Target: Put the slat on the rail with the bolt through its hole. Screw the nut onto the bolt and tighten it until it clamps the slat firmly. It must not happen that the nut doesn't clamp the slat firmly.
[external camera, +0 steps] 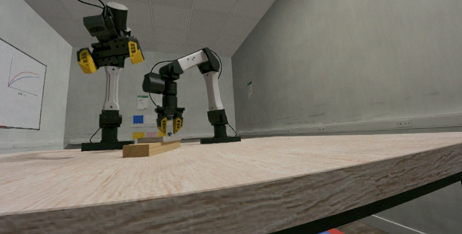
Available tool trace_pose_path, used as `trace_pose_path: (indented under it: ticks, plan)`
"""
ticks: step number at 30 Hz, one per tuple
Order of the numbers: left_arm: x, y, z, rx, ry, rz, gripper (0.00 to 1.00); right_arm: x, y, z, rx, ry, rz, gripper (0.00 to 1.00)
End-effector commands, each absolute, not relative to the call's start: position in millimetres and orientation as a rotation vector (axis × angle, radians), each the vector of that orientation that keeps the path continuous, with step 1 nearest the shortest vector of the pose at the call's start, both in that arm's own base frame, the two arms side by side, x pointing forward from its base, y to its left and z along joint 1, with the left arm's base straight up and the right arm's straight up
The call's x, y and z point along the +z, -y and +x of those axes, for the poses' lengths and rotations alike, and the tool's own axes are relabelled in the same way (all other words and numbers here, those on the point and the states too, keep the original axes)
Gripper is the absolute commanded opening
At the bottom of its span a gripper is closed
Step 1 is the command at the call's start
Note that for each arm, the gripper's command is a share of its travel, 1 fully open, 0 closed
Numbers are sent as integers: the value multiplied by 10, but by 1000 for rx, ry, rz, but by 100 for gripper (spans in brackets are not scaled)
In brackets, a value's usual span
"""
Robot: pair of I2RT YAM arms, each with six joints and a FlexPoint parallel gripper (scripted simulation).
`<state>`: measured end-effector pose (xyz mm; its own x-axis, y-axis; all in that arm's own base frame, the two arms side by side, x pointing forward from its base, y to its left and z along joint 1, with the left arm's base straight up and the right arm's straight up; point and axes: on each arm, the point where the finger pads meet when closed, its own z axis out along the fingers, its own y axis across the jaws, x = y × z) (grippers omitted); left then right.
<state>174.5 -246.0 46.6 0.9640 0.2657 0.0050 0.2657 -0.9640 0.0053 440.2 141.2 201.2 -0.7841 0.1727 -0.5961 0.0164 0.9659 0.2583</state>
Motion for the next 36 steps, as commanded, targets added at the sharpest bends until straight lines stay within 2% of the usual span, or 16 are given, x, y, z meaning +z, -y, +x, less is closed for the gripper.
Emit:
trace_pose_path:
  ticks: [1, 17, 36]
  plan:
    - [504, 2493, 1755, 18, -415, 3094, 36, 1936, -1539, 4359, 335, -2526, 162, 100]
    - [504, 2493, 1755, 18, -415, 3094, 36, 1383, -1905, 4154, 278, -2778, 227, 100]
    - [504, 2493, 1755, 18, -415, 3094, 36, 754, -2269, 3728, 77, -3071, 321, 100]
